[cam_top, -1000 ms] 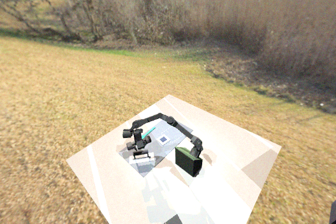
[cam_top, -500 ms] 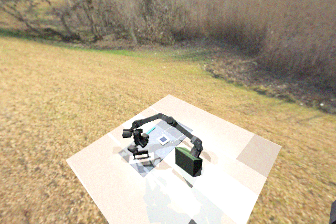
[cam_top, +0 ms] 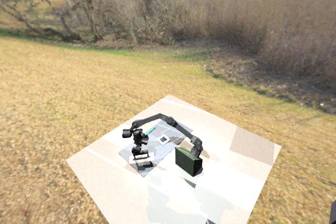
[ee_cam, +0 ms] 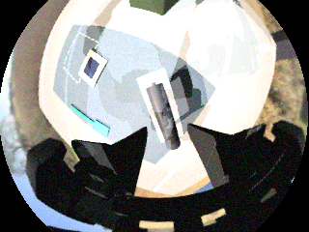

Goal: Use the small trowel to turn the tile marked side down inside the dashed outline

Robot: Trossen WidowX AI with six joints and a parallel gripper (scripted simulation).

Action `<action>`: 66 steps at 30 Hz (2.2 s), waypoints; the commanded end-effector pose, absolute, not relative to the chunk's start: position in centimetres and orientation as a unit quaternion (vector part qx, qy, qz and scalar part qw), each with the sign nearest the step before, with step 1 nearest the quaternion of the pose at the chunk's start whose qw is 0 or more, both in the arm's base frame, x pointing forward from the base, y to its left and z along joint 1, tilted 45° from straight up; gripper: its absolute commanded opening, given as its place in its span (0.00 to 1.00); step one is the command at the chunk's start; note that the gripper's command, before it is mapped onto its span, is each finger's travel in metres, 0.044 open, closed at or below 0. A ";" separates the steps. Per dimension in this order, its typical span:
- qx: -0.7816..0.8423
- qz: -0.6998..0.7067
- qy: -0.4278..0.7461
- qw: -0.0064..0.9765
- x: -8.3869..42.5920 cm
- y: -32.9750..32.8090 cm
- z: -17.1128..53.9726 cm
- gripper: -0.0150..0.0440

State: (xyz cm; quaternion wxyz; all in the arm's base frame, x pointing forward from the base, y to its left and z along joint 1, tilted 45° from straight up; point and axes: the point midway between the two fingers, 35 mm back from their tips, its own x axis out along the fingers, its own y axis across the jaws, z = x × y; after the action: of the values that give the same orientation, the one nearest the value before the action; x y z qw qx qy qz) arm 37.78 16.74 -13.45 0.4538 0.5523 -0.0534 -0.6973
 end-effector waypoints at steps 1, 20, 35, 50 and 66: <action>0.517 -0.702 -0.003 0.490 37.7 16.7 -13.5 0.71; 0.566 -0.682 -0.095 0.454 37.3 17.2 -13.2 0.76; 0.670 -0.592 -0.286 0.345 36.5 16.5 -14.2 0.76; 0.755 -0.449 -0.431 0.208 35.7 15.9 -14.9 0.76; 0.816 -0.262 -0.514 0.036 34.9 15.5 -15.6 0.76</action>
State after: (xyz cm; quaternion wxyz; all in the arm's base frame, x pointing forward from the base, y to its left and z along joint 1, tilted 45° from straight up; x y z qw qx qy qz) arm 35.27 15.89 -15.18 0.0671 0.8074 -0.5028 -0.3013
